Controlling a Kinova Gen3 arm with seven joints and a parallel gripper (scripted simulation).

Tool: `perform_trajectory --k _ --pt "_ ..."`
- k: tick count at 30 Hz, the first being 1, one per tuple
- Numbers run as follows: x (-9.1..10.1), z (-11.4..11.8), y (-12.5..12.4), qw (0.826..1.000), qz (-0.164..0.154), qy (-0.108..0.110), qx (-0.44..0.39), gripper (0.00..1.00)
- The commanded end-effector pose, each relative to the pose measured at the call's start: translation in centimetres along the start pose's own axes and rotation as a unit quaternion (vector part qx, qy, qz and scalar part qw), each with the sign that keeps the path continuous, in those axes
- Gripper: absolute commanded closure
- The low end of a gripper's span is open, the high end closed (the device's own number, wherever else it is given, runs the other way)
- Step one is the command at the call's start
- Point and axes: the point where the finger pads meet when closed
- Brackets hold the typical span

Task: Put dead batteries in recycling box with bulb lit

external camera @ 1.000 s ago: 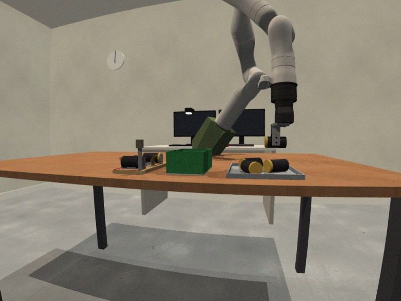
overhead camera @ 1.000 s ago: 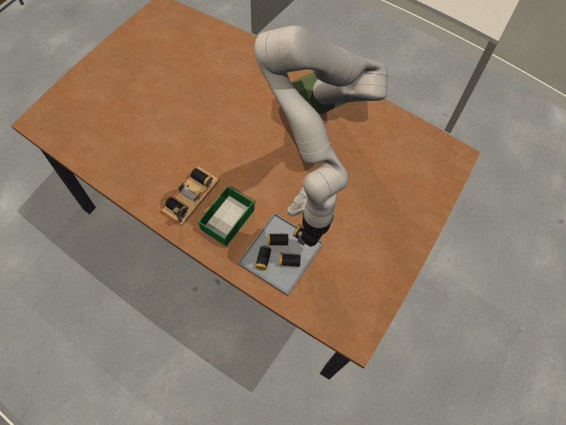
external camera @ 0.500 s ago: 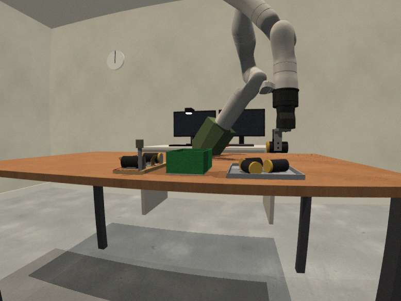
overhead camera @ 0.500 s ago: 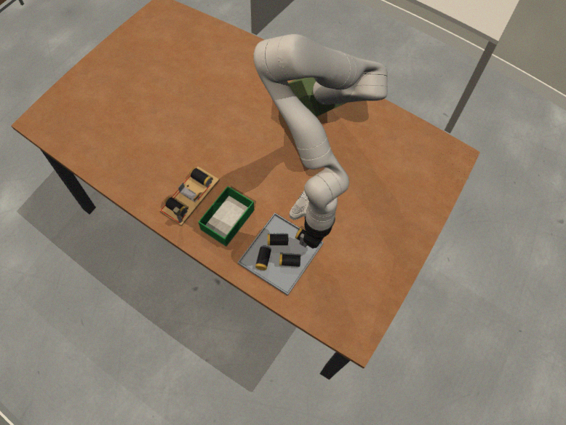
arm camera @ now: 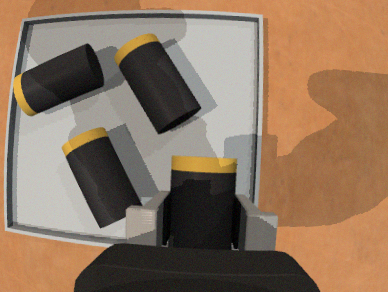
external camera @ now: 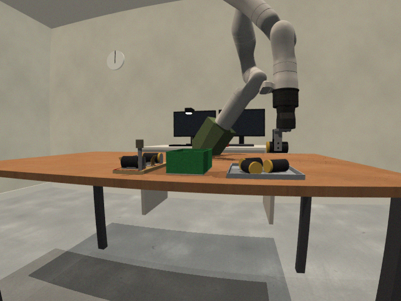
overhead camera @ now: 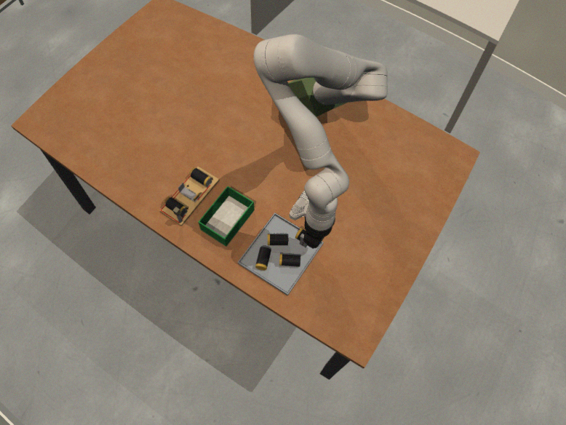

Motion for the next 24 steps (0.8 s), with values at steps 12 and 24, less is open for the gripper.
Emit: perform_trajectory --k 12,24 --pt "0.0 0.0 0.0 1.0 0.0 -0.001 0.0 0.43" --pt "-2.9 0.0 0.0 1.0 0.0 -0.001 0.0 0.43"
Point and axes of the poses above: the point where the finger pads meet when closed, its own x axis back along the fingers, its own z axis across the jaws, y = z × x, and after that the axes turned 1 degree about -x, right-handed
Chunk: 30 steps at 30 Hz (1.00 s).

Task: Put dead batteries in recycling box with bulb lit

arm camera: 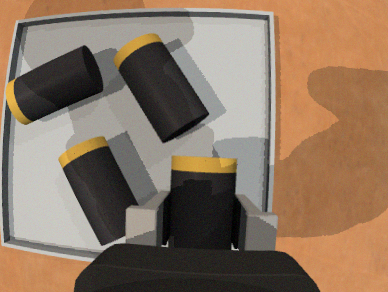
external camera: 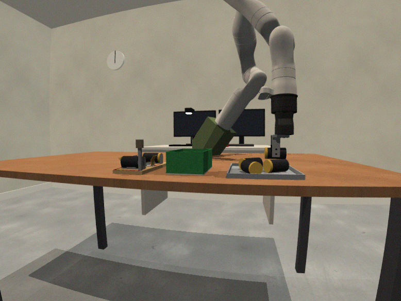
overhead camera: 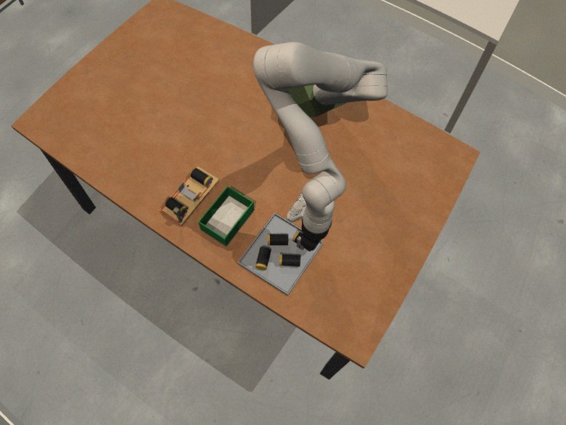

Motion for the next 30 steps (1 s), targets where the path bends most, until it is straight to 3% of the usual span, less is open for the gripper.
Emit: perform_trajectory --k 1,5,18,19,30 --pt "-1.6 0.5 0.6 1.0 -0.002 0.007 0.006 0.43" --pt "-2.6 0.6 0.6 1.0 -0.002 0.007 0.006 0.43" --pt "-2.7 0.6 0.6 1.0 -0.002 0.007 0.006 0.43" --pt "-2.7 0.6 0.6 1.0 -0.002 0.007 0.006 0.1" --pt "-2.7 0.6 0.6 1.0 -0.002 0.007 0.006 0.1"
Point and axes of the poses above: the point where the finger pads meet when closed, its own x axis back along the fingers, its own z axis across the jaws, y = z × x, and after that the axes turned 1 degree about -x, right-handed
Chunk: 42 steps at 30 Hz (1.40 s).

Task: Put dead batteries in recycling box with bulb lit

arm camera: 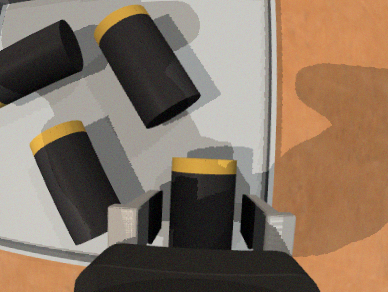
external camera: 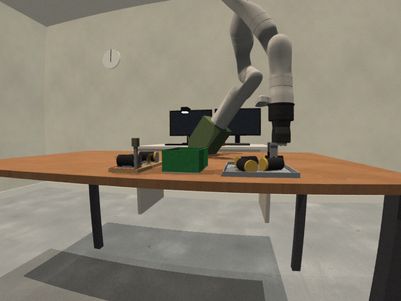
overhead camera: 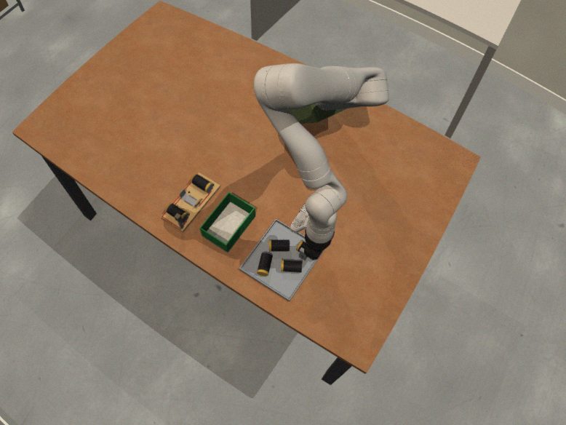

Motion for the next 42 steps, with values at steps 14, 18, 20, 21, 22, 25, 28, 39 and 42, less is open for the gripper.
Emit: perform_trajectory --k 14,18,20,21,22,25,28,39,42 --pt "0.3 0.0 0.0 1.0 0.0 -0.001 0.0 0.1" --pt "1.3 0.0 0.0 1.0 0.0 -0.001 0.0 0.1" --pt "2.2 0.0 0.0 1.0 0.0 -0.001 0.0 0.1" --pt "2.7 0.0 0.0 1.0 0.0 -0.001 0.0 0.1" --pt "3.2 0.0 0.0 1.0 0.0 -0.001 0.0 0.1" --pt "4.6 0.0 0.0 1.0 0.0 -0.001 0.0 0.1" --pt "5.4 0.0 0.0 1.0 0.0 -0.001 0.0 0.1" --pt "6.5 0.0 0.0 1.0 0.0 -0.001 0.0 0.1" --pt "6.6 0.0 0.0 1.0 0.0 -0.001 0.0 0.1"
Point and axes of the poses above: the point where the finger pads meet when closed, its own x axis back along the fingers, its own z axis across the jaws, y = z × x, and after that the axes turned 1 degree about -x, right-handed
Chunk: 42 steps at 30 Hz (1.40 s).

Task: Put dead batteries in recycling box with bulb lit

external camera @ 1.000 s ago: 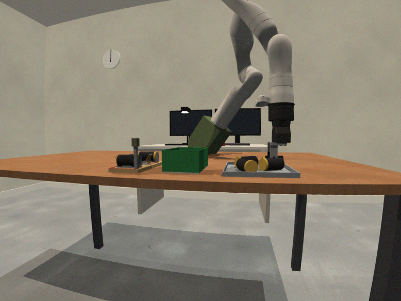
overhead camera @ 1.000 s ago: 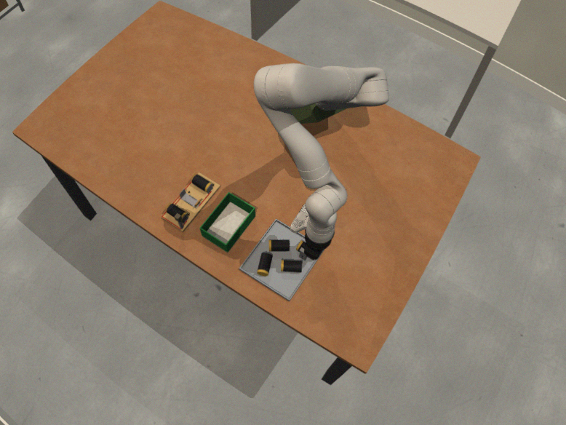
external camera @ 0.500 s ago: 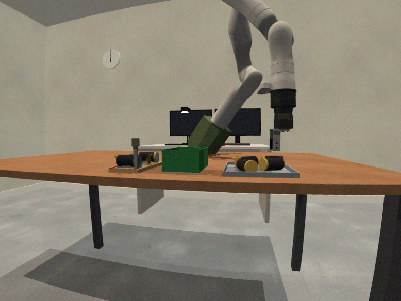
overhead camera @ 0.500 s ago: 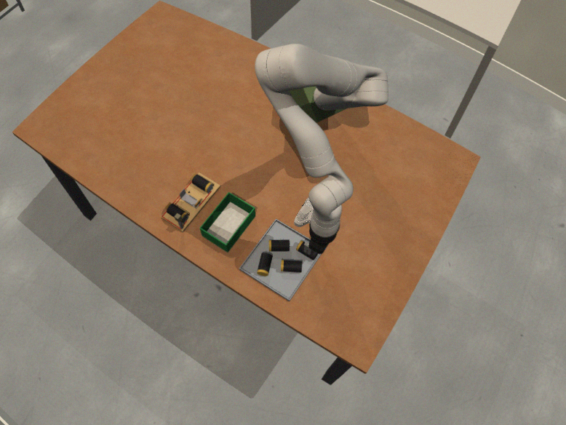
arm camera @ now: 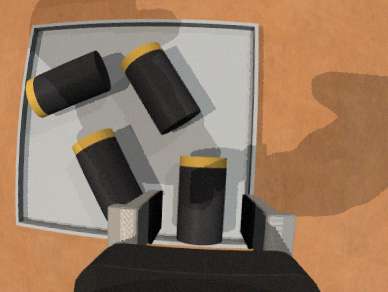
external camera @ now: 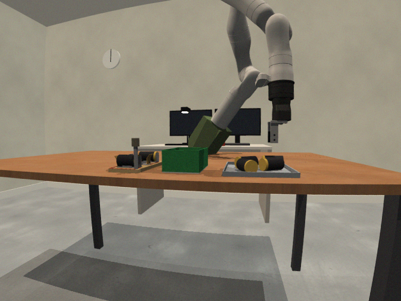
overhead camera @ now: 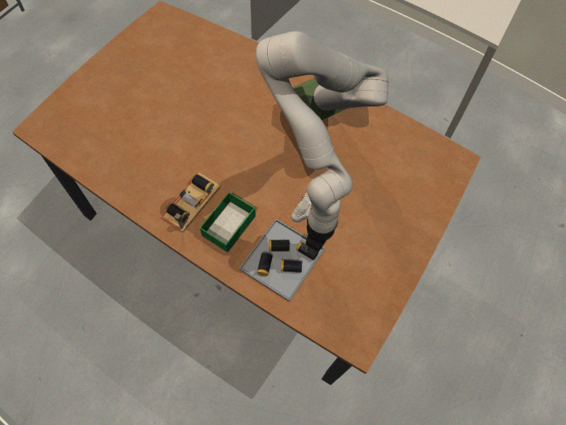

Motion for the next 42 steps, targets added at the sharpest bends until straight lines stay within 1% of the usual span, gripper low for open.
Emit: perform_trajectory --k 1,4,8,19,21,26,38,42 --pt "0.2 -0.1 -0.1 1.0 0.0 -0.001 -0.001 0.1" --pt "0.2 -0.1 -0.1 1.0 0.0 -0.001 -0.001 0.1" --pt "1.1 -0.1 -0.1 1.0 0.0 -0.001 -0.001 0.1" --pt "5.6 -0.1 -0.1 1.0 0.0 -0.001 -0.001 0.1" --pt "5.6 -0.1 -0.1 1.0 0.0 -0.001 -0.001 0.1" --pt "6.5 -0.1 -0.1 1.0 0.0 -0.001 -0.001 0.1" --pt "6.6 -0.4 -0.3 1.0 0.0 -0.001 -0.001 0.1" --pt "6.6 -1.5 -1.1 1.0 0.0 -0.001 -0.001 0.1"
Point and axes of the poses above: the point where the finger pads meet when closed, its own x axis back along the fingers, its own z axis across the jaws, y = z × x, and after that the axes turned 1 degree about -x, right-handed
